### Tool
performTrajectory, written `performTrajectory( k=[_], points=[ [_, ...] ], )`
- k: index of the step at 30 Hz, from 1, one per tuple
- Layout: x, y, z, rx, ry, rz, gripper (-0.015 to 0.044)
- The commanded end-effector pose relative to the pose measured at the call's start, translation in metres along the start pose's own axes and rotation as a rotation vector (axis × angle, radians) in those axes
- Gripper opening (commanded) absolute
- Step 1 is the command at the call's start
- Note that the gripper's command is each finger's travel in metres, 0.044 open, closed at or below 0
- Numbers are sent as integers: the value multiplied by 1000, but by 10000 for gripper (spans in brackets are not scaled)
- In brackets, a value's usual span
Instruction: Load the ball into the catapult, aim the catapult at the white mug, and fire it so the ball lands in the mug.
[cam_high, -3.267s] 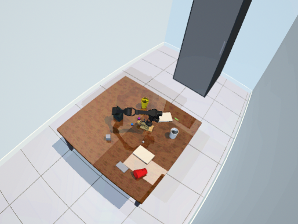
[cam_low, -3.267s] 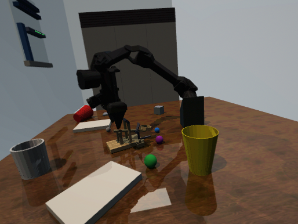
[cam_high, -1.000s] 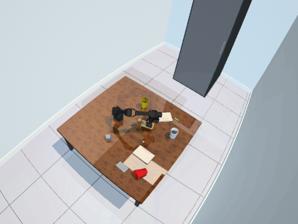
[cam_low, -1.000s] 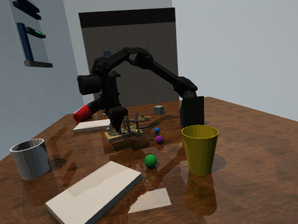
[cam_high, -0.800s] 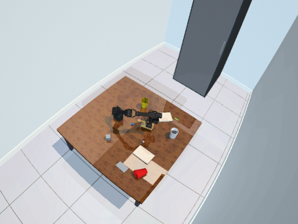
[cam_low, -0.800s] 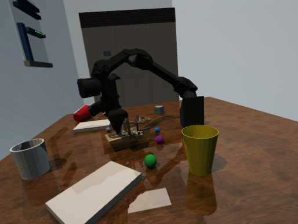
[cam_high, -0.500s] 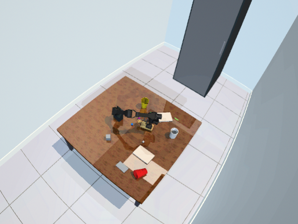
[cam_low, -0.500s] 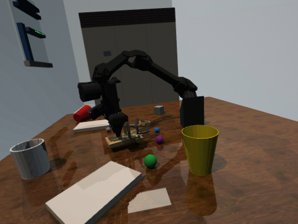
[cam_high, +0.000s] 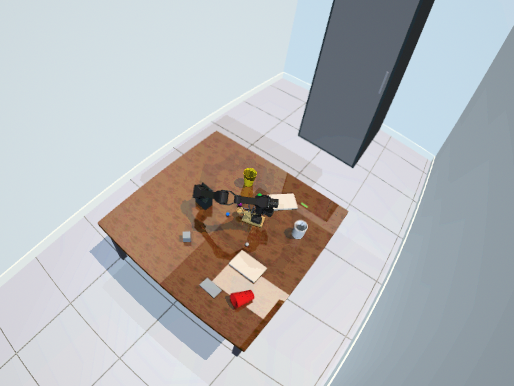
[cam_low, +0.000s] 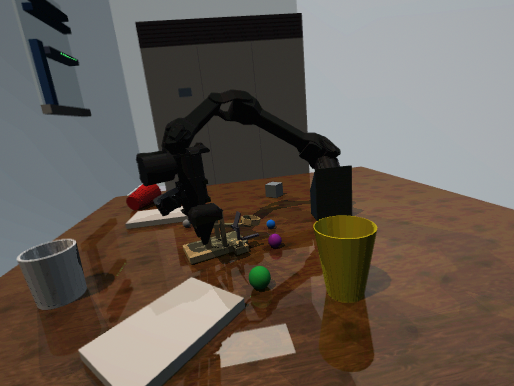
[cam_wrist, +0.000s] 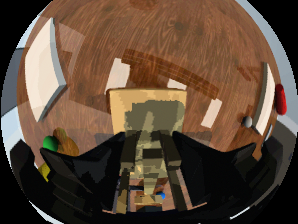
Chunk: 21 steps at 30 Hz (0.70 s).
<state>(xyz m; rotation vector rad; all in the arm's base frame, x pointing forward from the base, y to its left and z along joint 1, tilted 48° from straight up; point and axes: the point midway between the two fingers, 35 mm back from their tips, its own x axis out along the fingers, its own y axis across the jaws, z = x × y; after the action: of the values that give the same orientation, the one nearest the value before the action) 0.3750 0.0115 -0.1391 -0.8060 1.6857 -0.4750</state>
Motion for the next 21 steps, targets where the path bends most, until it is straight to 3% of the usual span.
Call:
performTrajectory(
  k=[1,4,18,21],
  points=[
    [-1,0,0,3,0,1,0],
    [-1,0,0,3,0,1,0],
    [-1,0,0,3,0,1,368],
    [-24,0,3,2,-2,3,440]
  ],
)
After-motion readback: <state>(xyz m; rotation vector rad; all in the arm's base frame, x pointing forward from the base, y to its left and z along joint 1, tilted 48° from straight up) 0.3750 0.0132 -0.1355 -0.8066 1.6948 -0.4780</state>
